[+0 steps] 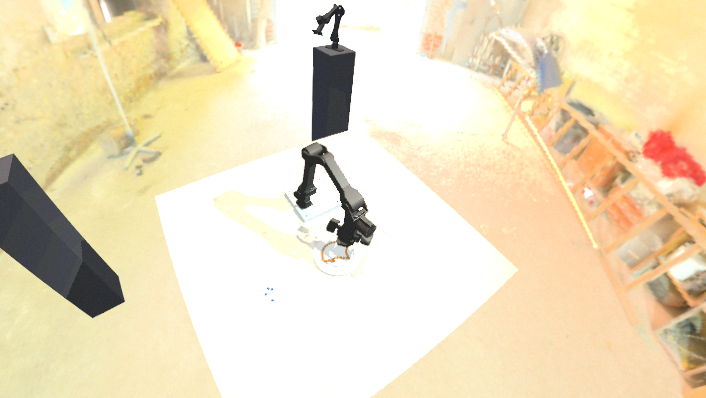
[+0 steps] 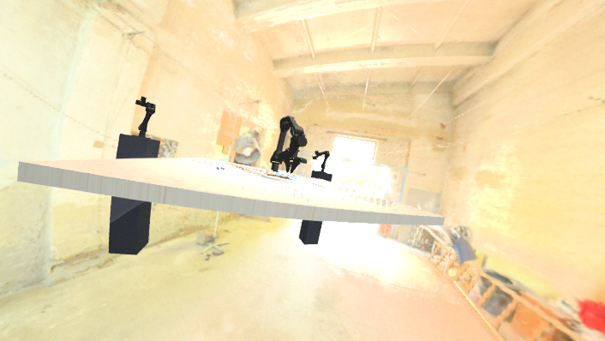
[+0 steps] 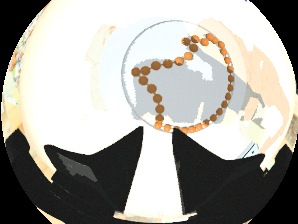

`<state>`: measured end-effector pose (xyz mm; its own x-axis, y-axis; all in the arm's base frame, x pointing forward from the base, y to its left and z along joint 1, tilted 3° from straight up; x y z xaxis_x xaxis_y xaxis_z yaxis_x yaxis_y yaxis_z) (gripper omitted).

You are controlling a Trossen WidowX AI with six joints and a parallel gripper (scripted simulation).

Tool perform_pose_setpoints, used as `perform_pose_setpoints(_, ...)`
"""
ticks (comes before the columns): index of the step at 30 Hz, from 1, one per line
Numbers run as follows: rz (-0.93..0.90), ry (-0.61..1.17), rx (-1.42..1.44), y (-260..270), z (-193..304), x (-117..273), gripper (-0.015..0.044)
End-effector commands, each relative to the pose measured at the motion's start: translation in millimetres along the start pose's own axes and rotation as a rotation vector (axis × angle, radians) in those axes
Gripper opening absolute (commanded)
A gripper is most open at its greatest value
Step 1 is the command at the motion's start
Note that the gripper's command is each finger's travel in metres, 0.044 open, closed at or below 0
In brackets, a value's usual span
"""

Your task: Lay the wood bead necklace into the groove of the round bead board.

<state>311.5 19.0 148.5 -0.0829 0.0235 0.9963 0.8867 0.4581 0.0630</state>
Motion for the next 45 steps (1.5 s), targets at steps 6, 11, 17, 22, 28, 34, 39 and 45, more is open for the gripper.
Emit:
perform_pose_setpoints(6, -0.001, -0.002, 0.002, 0.2, -0.2, -6.8, 0.0120)
perform_pose_setpoints(11, 0.002, -0.001, 0.003, -0.2, -0.2, -15.2, 0.0120)
perform_pose_setpoints(17, 0.005, -0.001, 0.005, -1.0, 0.0, -25.0, 0.0120)
perform_pose_setpoints(22, 0.007, -0.001, 0.006, -1.6, 0.1, -30.7, 0.0120)
perform_pose_setpoints(28, 0.002, 0.001, 0.001, -0.4, -0.1, -28.4, 0.0041)
perform_pose_setpoints(34, 0.002, 0.001, 0.001, -0.4, -0.1, -28.4, 0.0000)
perform_pose_setpoints(39, 0.002, 0.001, 0.001, -0.4, -0.1, -28.4, 0.0000)
perform_pose_setpoints(45, 0.002, 0.001, 0.001, -0.4, -0.1, -28.4, 0.0000)
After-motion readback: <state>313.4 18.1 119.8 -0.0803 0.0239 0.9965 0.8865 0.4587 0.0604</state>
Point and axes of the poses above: the point midway between the two fingers, 35 mm back from their tips, its own x axis back along the fingers, its own y axis across the jaws, z = x × y, the point moved 7 cm from there along x, back along the fingers, and after that the axes turned 2 degrees about -x, right-handed, at the moved point
